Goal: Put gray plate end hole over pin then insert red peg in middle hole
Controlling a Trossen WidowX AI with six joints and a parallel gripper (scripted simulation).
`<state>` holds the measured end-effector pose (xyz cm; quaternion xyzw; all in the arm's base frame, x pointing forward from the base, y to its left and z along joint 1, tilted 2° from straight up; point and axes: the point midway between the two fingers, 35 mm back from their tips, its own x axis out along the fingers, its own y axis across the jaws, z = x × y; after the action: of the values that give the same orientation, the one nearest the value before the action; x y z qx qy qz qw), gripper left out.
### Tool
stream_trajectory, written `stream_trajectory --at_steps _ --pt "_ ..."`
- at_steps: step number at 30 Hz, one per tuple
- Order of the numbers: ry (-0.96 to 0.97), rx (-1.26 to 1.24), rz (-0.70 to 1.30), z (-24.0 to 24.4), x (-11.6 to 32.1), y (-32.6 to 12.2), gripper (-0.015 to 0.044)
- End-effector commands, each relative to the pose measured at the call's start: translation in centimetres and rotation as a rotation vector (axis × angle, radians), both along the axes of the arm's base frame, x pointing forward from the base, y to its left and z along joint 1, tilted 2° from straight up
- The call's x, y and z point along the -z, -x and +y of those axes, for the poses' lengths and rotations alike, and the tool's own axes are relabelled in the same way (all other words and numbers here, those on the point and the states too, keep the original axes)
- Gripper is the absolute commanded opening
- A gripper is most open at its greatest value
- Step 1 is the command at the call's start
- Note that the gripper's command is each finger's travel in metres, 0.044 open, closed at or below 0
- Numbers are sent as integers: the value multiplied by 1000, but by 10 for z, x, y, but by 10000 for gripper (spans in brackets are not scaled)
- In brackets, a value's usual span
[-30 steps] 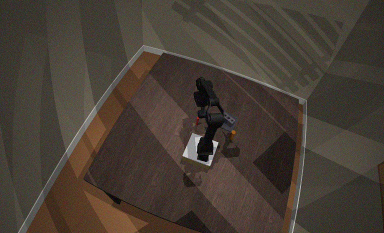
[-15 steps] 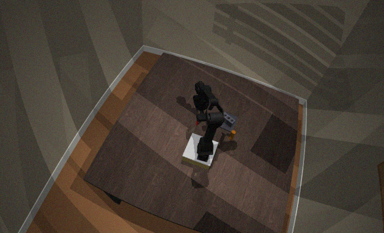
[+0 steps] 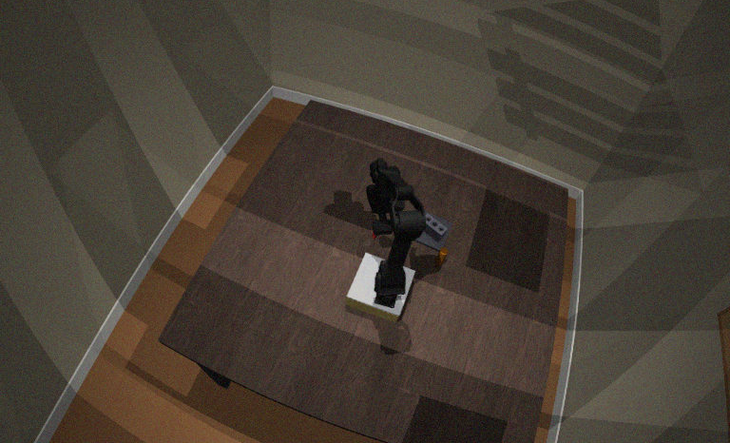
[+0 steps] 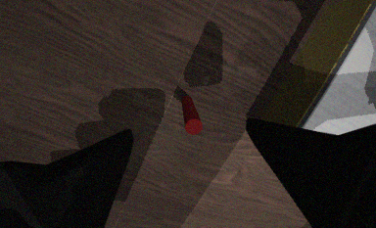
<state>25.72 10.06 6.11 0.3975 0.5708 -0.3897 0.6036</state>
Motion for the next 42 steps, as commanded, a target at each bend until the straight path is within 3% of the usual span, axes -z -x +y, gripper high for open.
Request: stream_trajectory --at_steps 1,23,39,42 --pt "6 5 5 -1 10 1 440" --pt "6 5 5 -2 43 1 440" --pt "6 5 5 -2 43 1 20" --pt "6 5 5 -2 43 1 0"
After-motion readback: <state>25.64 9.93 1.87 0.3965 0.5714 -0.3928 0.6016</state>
